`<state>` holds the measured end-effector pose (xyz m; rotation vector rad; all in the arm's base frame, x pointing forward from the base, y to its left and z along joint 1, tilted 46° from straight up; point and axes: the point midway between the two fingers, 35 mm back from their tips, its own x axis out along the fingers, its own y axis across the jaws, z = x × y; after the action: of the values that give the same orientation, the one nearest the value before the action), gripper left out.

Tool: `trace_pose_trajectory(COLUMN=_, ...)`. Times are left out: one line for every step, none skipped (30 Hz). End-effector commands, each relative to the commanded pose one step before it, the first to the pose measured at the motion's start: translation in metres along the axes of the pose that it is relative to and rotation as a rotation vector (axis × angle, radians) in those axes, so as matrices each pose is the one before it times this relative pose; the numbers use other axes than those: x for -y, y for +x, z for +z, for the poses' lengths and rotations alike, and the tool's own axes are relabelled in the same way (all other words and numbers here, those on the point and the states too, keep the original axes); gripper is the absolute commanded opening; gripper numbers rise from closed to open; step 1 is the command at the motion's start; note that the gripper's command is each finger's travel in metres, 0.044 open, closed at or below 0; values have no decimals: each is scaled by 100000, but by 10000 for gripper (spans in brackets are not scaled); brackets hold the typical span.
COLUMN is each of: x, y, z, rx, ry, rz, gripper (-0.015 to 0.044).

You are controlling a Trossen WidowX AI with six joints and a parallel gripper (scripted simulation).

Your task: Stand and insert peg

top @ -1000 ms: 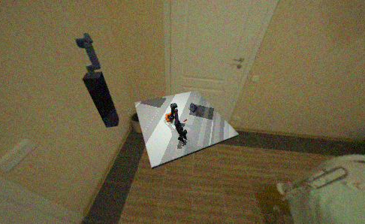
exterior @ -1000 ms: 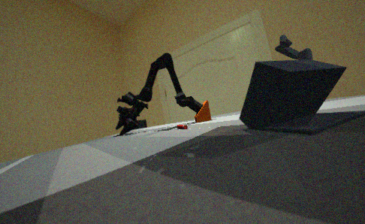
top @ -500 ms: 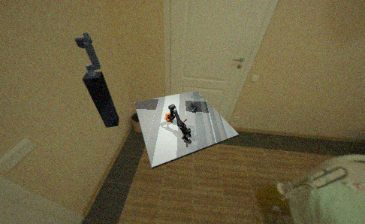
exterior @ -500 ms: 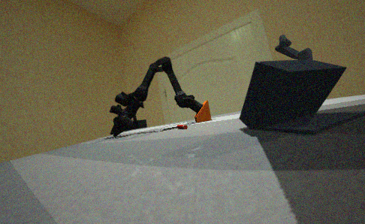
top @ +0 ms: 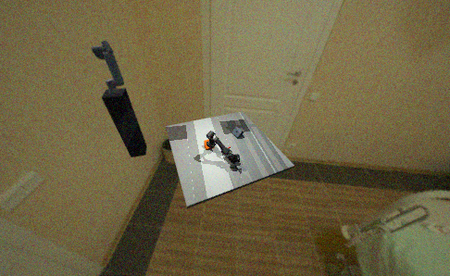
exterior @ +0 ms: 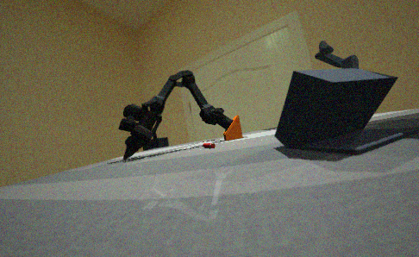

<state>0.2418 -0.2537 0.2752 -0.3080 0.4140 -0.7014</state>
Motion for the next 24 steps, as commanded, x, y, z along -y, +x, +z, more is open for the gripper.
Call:
trace_pose_trajectory(x=-2101, y=391, z=308, rx=-3389, ry=1585, rz=4509, gripper=440)
trace_pose_trajectory(x=-617, y=105, z=37, rx=-1025, ry=254, rz=1273, gripper=440)
trace_pose_trajectory(x=-619, y=98, z=34, rx=-1033, ry=204, rz=1250, gripper=440)
trace_pose_trajectory(x=-620, y=91, z=31, rx=-1039, ry=155, rz=1226, gripper=440)
trace_pose_trajectory(x=-657, y=123, z=-6, rx=-1010, ry=-217, rz=1338, gripper=440)
trace_pose_trajectory(x=-626, y=112, z=-6, rx=-963, ry=-251, rz=1253, gripper=440)
trace_pose_trajectory(x=-627, y=106, z=-6, rx=-964, ry=-293, rz=1233, gripper=440)
trace_pose_trajectory(x=-627, y=101, z=-7, rx=-964, ry=-335, rz=1212, gripper=440)
trace_pose_trajectory(x=-628, y=95, z=-7, rx=-963, ry=-377, rz=1191, gripper=440)
trace_pose_trajectory(x=-628, y=89, z=-8, rx=-962, ry=-419, rz=1169, gripper=440)
trace_pose_trajectory(x=-628, y=84, z=-8, rx=-960, ry=-460, rz=1146, gripper=440)
trace_pose_trajectory(x=-621, y=77, z=-8, rx=-946, ry=-495, rz=1110, gripper=440)
trace_pose_trajectory(x=-537, y=62, z=-7, rx=-815, ry=-460, rz=942, gripper=440)
trace_pose_trajectory(x=-433, y=47, z=-5, rx=-655, ry=-393, rz=747, gripper=440)
trace_pose_trajectory(x=-477, y=116, z=-206, rx=-1519, ry=-500, rz=904, gripper=440)
trace_pose_trajectory(x=-695, y=161, z=-300, rx=-2216, ry=-797, rz=1283, gripper=440)
trace_pose_trajectory(x=-728, y=162, z=-312, rx=-2327, ry=-923, rz=1300, gripper=440)
trace_pose_trajectory(x=-724, y=154, z=-308, rx=-2316, ry=-1008, rz=1245, gripper=440)
trace_pose_trajectory(x=-718, y=146, z=-304, rx=-2304, ry=-1090, rz=1188, gripper=440)
trace_pose_trajectory(x=-713, y=138, z=-299, rx=-2291, ry=-1171, rz=1129, gripper=440)
trace_pose_trajectory(x=-707, y=130, z=-295, rx=-2275, ry=-1251, rz=1069, gripper=440)
trace_pose_trajectory(x=-700, y=121, z=-290, rx=-2258, ry=-1329, rz=1007, gripper=440)
trace_pose_trajectory(x=-694, y=113, z=-285, rx=-2239, ry=-1405, rz=944, gripper=440)
trace_pose_trajectory(x=-686, y=104, z=-280, rx=-2219, ry=-1479, rz=879, gripper=440)
